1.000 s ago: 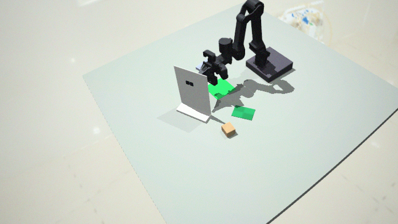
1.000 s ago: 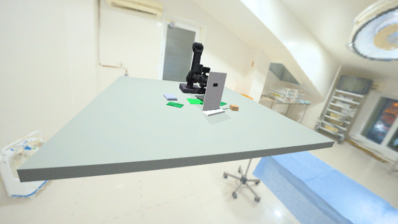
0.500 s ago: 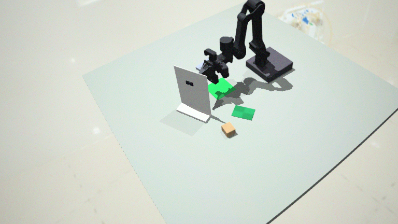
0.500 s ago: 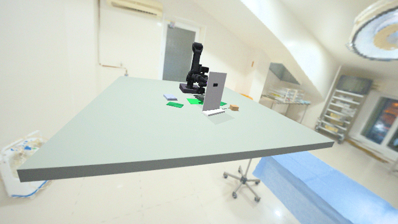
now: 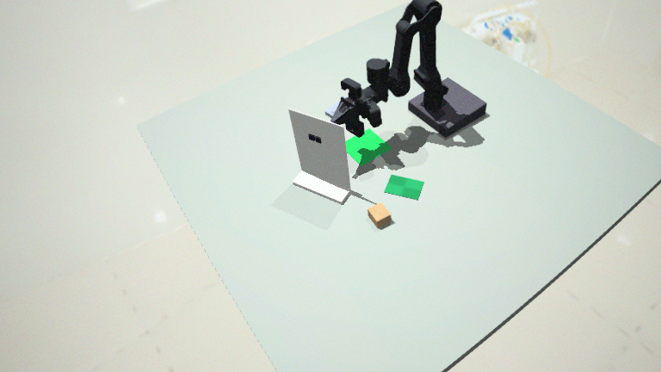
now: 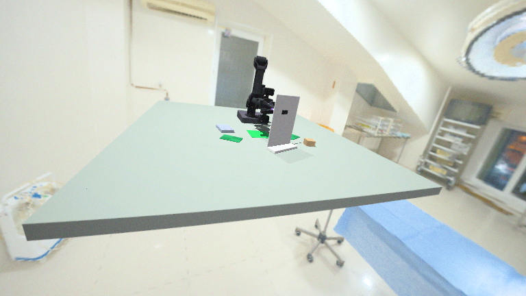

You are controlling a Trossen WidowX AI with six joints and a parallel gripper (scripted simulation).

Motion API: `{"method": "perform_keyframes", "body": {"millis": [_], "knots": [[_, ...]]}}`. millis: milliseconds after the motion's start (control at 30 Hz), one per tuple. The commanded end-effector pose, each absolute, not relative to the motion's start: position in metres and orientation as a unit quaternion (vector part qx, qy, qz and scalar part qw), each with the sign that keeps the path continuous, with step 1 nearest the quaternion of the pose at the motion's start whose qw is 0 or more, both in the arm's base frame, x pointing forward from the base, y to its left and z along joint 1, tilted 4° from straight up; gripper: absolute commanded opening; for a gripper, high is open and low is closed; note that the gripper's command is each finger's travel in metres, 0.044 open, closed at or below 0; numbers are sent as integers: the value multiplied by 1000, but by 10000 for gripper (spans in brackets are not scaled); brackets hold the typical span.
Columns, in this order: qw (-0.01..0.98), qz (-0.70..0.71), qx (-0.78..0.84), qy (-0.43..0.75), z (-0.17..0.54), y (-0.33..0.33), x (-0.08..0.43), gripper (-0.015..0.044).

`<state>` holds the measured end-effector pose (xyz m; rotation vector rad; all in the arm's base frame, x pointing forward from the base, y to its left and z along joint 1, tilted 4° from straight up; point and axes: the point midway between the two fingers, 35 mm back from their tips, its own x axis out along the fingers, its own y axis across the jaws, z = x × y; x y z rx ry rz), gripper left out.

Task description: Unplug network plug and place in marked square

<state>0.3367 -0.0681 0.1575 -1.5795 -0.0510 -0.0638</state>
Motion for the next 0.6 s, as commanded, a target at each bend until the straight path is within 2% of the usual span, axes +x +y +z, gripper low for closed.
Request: {"method": "perform_keyframes", "body": {"millis": [0, 567], "knots": [[704, -29, -709, -26, 159, -68, 334, 0], [703, -29, -710, -23, 165, -72, 328, 0]]}}
